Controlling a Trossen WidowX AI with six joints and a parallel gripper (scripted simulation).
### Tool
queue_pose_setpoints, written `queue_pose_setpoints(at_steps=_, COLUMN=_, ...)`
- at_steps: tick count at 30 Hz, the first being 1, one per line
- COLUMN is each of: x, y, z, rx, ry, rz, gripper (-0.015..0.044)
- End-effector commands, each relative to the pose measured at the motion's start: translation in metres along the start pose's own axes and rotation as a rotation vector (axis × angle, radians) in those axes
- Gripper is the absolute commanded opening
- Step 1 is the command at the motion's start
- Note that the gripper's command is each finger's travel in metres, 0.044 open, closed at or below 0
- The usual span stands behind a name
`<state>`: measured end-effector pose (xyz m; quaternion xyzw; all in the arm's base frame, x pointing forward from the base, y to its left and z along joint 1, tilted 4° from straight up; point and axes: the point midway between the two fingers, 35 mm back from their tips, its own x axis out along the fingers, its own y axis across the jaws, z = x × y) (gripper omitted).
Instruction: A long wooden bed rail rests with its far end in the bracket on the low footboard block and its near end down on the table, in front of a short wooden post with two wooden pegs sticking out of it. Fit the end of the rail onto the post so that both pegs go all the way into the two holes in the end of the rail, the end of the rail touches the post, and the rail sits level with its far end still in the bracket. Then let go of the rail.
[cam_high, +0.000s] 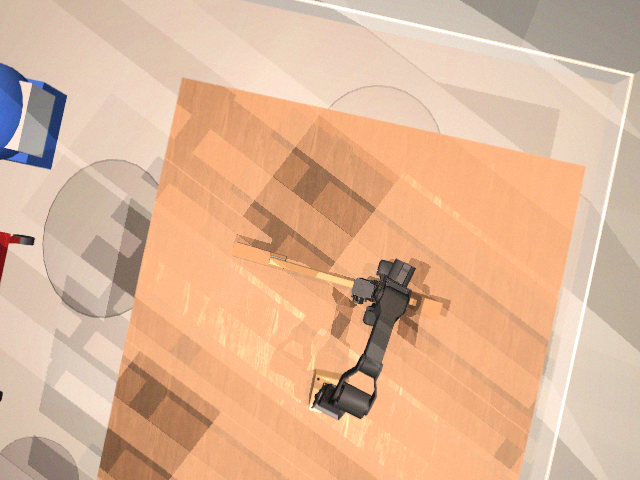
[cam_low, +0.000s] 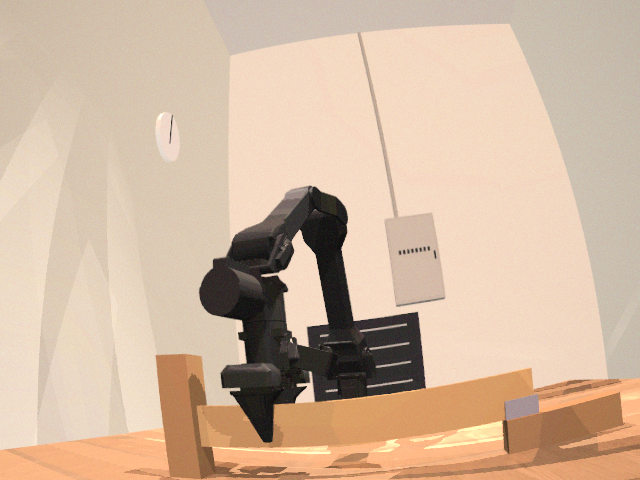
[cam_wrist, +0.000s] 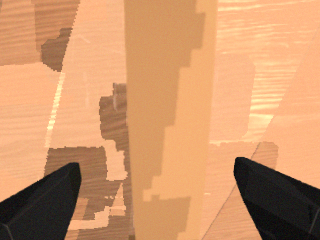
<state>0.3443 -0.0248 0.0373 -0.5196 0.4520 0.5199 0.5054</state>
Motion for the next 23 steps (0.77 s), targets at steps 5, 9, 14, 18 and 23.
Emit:
queue_pose_setpoints(at_steps=5, x=0.0, y=0.0, z=0.0, rx=0.0, ry=0.0, rz=-0.001, gripper=0.044)
queue_pose_setpoints(at_steps=9, x=-0.023, y=0.0, z=0.024, rx=0.001, ry=0.0, rz=-0.007, gripper=0.044)
queue_pose_setpoints(at_steps=14, x=-0.03, y=0.0, z=0.03, rx=0.001, ry=-0.001, rz=-0.009, gripper=0.044)
queue_pose_setpoints(at_steps=18, x=-0.03, y=0.0, z=0.03, rx=0.001, ry=-0.001, rz=-0.009, gripper=0.044)
queue_pose_setpoints(at_steps=23, x=-0.03, y=0.0, z=0.03, rx=0.001, ry=-0.001, rz=-0.009, gripper=0.044)
